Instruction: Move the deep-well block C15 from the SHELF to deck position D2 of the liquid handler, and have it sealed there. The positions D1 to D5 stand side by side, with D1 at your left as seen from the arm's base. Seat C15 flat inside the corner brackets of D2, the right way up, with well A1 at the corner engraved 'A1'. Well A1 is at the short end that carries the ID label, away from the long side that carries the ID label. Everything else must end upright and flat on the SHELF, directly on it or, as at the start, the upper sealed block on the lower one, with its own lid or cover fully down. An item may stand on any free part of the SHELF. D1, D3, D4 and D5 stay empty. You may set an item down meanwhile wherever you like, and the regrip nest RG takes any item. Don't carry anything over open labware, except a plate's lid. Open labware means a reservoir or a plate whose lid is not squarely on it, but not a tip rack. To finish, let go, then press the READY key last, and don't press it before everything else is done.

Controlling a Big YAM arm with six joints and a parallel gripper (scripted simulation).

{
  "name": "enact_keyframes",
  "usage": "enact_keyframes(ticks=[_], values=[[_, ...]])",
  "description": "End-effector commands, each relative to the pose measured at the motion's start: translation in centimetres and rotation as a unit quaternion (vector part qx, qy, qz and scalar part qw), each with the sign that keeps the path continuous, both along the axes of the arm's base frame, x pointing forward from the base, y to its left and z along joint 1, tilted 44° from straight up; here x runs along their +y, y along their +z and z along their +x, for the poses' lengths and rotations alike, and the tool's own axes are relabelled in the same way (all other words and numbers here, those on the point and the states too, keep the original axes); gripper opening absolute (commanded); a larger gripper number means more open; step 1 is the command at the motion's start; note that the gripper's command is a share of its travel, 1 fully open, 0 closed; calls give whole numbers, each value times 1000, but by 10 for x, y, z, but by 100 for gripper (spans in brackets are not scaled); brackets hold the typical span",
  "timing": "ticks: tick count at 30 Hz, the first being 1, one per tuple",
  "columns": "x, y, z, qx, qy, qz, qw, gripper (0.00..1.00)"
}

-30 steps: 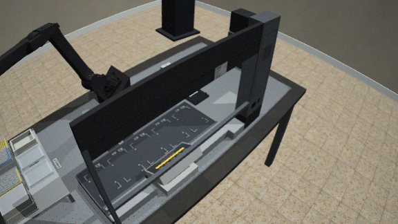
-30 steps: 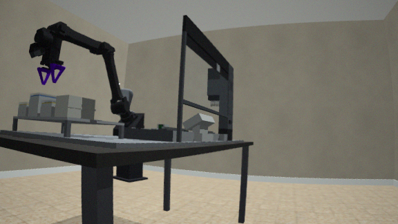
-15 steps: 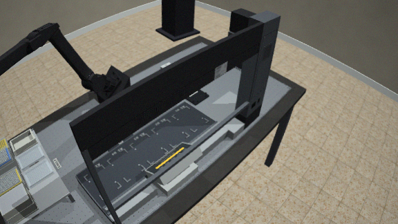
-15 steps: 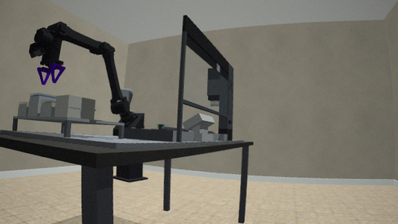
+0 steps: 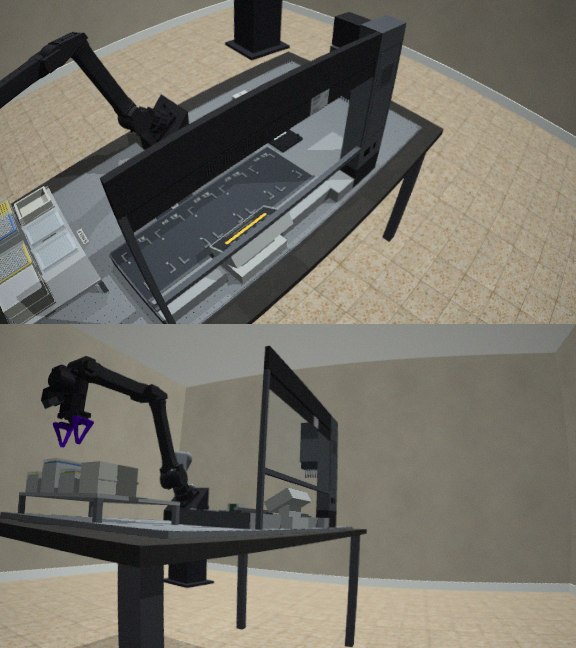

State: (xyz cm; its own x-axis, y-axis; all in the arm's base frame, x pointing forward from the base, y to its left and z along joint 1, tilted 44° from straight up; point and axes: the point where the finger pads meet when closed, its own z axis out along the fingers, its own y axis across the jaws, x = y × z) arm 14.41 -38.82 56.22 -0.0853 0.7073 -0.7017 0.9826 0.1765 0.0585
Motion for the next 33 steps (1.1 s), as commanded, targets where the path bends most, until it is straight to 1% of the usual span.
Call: enact_keyframes(ticks=[1,5,10,13,15,20,21,22,33], values=[[8,17,-24,0,-3,-28,1000,100],[-1,10,-41,4,-3,-22,1000,100],[-1,13,-66,5,-3,-27,1000,100],[-6,10,-80,7,-3,-25,1000,100],[-6,10,-80,7,-3,-25,1000,100],[-17,1,-102,10,-4,-14,1000,100],[-17,1,-102,10,-4,-13,1000,100],[-11,16,-98,6,-3,-27,1000,100],[-11,16,-98,6,-3,-27,1000,100]])
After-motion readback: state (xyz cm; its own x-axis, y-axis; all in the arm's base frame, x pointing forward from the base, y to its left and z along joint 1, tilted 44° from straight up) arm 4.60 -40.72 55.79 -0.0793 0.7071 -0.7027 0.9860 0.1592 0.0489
